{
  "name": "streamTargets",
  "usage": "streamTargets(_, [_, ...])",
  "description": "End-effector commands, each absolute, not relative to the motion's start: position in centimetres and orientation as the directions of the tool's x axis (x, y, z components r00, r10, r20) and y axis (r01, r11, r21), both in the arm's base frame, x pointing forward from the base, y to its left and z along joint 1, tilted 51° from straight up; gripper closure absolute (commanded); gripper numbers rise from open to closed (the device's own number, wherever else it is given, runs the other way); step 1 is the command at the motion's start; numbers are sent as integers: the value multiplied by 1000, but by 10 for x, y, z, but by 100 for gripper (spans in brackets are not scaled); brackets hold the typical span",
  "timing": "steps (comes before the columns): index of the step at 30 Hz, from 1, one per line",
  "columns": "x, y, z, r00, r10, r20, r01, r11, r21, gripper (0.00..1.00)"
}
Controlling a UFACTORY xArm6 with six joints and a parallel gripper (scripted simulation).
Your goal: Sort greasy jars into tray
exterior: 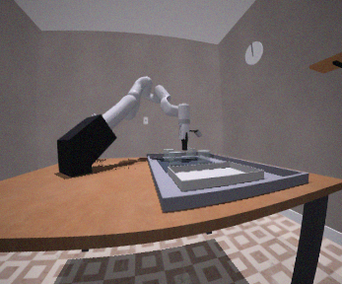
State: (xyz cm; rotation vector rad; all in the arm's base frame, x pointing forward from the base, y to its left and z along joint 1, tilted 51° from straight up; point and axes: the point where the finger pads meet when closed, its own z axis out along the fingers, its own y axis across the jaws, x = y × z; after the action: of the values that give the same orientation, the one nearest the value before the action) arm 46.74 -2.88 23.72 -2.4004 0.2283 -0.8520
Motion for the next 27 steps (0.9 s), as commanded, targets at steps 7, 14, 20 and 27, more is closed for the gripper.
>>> streamTargets(7, [462, -25, 232, 780, -338, 527, 31, -820, -572, 100])
streamTargets(14, [454, -19, 222, 780, -338, 527, 31, -820, -572, 100])
streamTargets(20, [452, -18, 221, 780, -338, 527, 31, -820, -572, 100])
streamTargets(27, [452, -18, 221, 780, -338, 527, 31, -820, -572, 100])
